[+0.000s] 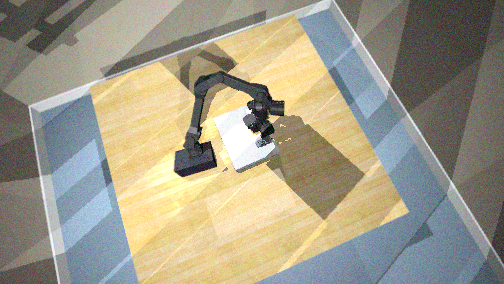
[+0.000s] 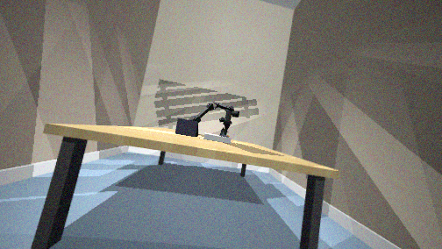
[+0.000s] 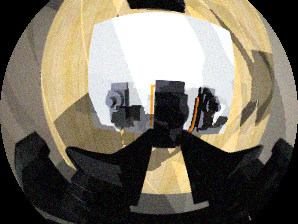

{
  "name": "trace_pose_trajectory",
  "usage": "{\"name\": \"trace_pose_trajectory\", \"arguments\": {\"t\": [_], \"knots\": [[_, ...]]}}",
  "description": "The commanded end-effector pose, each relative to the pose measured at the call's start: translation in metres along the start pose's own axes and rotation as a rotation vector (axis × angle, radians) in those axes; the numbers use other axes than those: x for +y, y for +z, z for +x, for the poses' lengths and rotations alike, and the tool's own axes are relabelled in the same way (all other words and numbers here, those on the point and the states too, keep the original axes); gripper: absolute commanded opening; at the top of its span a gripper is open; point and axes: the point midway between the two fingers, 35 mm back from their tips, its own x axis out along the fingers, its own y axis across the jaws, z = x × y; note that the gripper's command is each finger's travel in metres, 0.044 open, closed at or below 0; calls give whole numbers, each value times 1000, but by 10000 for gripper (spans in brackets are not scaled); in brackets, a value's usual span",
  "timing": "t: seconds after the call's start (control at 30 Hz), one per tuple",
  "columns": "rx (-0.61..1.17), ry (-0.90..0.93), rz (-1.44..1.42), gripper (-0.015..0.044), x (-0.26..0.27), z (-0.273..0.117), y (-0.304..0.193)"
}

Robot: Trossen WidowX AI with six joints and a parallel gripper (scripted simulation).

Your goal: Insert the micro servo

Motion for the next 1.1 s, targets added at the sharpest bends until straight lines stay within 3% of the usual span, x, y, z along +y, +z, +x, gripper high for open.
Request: {"name": "trace_pose_trajectory", "arguments": {"t": [0.0, 1.07], "knots": [[5, -3, 6, 0, 0, 1, 0], [6, -4, 6, 0, 0, 34, -1]]}}
